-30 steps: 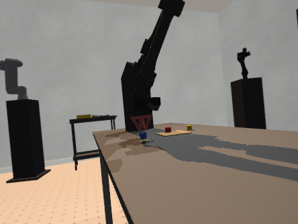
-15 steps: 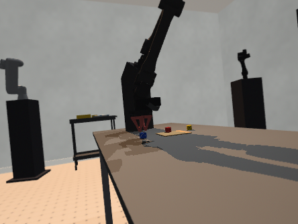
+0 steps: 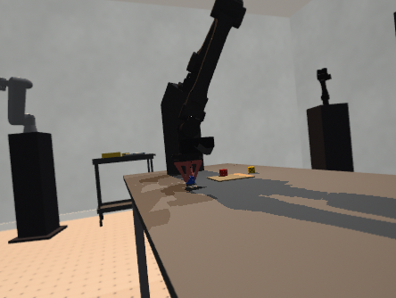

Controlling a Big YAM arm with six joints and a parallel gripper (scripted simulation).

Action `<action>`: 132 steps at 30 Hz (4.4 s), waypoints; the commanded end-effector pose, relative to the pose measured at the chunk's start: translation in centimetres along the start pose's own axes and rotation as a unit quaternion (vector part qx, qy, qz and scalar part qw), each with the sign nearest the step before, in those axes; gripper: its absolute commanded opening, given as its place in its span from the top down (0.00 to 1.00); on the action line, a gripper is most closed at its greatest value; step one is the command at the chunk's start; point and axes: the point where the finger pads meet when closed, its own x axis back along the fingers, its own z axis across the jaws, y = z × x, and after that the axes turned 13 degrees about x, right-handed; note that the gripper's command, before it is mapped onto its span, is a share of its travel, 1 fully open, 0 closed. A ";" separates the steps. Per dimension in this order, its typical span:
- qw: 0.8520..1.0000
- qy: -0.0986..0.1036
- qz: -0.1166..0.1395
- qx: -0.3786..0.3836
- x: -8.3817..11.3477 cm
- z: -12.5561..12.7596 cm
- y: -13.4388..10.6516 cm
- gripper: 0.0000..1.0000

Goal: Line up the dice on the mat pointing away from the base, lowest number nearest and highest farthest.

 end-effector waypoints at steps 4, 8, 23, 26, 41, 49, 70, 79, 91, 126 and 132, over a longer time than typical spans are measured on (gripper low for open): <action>1.000 0.000 -0.003 0.001 -1.0 0.3 0.6 0.61; 1.000 0.000 -0.003 0.001 -1.0 0.2 0.7 0.61; 1.000 -0.001 -0.004 0.002 -0.8 0.2 0.8 0.61; 1.000 -0.001 -0.004 0.002 -0.8 0.2 0.8 0.61; 1.000 -0.001 -0.004 0.002 -0.8 0.2 0.8 0.61; 1.000 0.000 -0.004 0.003 -0.8 0.2 0.8 0.80; 1.000 0.000 -0.004 0.003 -0.8 0.2 0.8 0.80; 1.000 -0.001 -0.004 0.003 -0.8 0.2 0.8 0.80; 1.000 -0.008 -0.003 -0.001 5.0 -0.8 0.1 0.80; 0.985 -0.006 -0.009 -0.171 10.0 8.3 9.0 0.80; 0.973 -0.004 -0.013 -0.230 10.4 11.3 11.0 0.80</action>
